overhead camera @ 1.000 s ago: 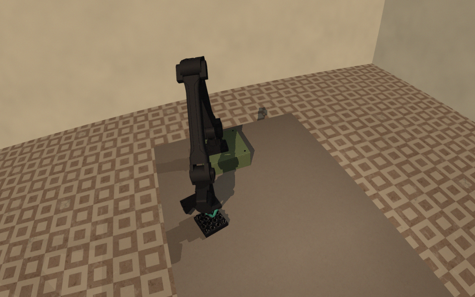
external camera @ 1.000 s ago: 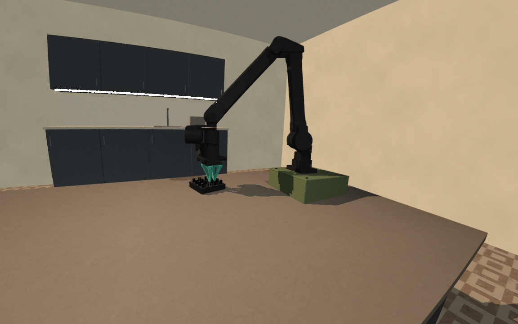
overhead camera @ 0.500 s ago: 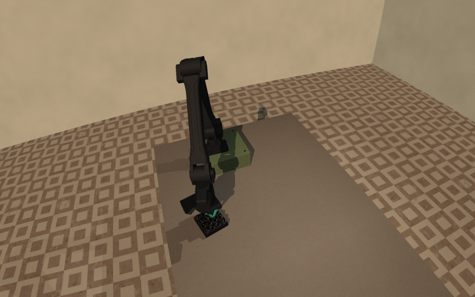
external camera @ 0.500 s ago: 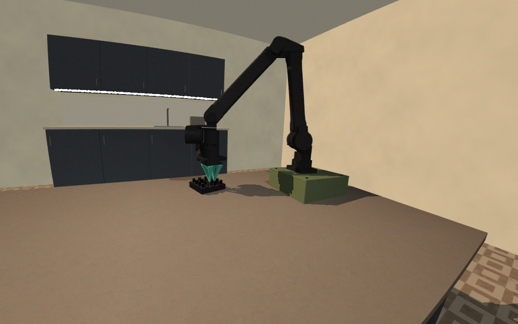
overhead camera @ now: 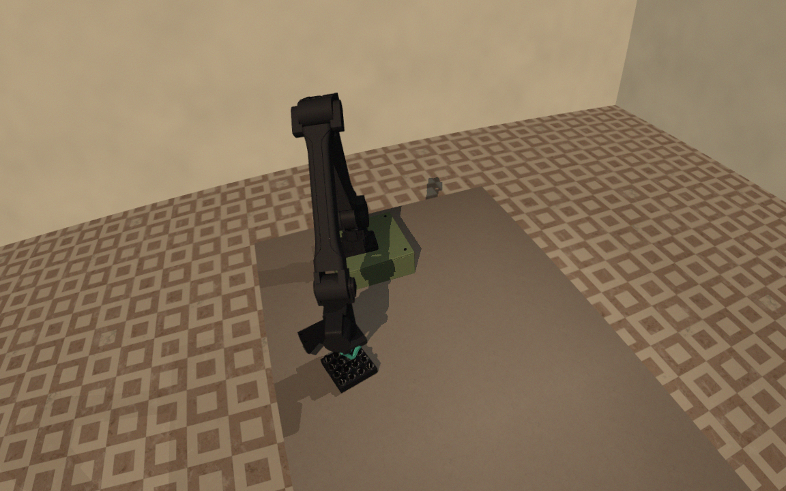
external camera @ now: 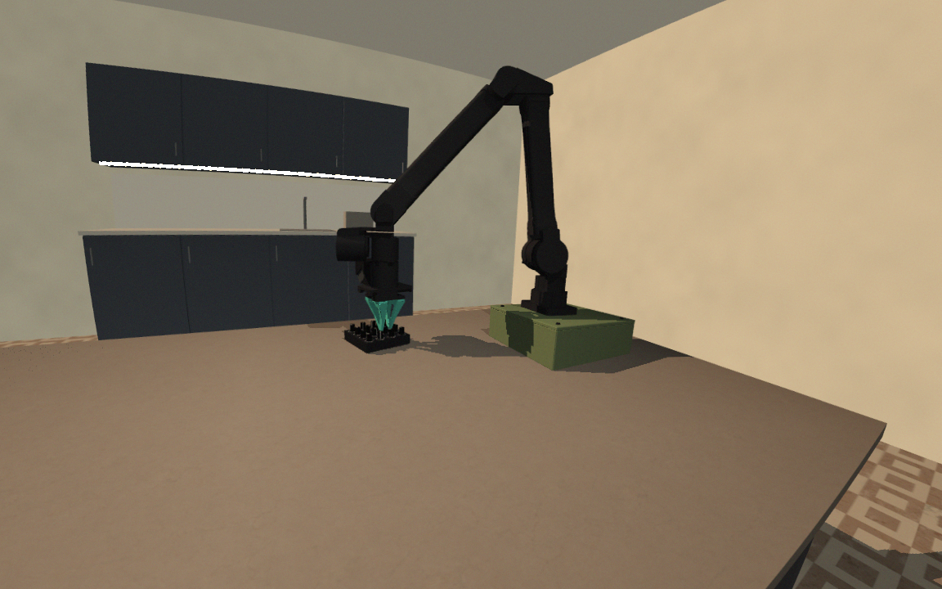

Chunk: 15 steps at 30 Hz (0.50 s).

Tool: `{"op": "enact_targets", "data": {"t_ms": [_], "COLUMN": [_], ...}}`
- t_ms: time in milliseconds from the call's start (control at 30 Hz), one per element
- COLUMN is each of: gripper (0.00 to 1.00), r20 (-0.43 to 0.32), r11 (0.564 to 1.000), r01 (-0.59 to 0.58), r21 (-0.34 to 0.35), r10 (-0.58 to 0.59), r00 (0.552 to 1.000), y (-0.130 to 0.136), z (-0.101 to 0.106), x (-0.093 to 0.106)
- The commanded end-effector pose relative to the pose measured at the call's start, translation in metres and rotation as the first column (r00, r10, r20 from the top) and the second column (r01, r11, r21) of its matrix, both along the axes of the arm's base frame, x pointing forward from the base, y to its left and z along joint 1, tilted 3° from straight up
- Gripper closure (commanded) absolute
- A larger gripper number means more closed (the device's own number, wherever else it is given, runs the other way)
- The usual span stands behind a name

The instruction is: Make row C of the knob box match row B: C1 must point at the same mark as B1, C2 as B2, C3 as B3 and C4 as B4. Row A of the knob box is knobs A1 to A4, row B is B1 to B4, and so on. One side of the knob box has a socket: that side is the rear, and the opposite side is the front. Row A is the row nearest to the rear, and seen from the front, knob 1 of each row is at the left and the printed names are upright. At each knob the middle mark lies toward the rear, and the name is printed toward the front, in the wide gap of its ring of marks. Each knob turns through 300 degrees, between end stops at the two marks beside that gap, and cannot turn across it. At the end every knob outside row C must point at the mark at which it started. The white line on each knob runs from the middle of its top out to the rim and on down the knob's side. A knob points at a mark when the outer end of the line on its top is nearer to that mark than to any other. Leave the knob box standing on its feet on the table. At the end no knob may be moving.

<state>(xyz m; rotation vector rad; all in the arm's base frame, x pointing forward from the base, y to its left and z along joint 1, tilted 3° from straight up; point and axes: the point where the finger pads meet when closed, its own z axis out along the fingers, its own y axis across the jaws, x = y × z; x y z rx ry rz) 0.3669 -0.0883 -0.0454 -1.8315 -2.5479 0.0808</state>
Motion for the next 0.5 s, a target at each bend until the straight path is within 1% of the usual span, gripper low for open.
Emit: {"op": "enact_targets", "data": {"t_ms": [0, 33, 67, 133, 467], "gripper": [0.81, 0.81, 0.92, 0.92, 0.92], "r20": [0.021, 0.021, 0.021, 0.028, 0.028], "r11": [1.0, 1.0, 1.0, 1.0, 1.0], "r01": [-0.002, -0.002, -0.002, -0.002, -0.002], "r21": [-0.008, -0.008, -0.008, -0.008, -0.008], "r10": [0.002, 0.002, 0.002, 0.002, 0.002], "r00": [1.0, 1.0, 1.0, 1.0, 1.0], "y": [-0.0003, -0.0003, -0.0003, -0.0008, -0.0008], "z": [0.0, 0.0, 0.0, 0.0016, 0.0016], "x": [0.0073, 0.0073, 0.0073, 0.0108, 0.0108]}}
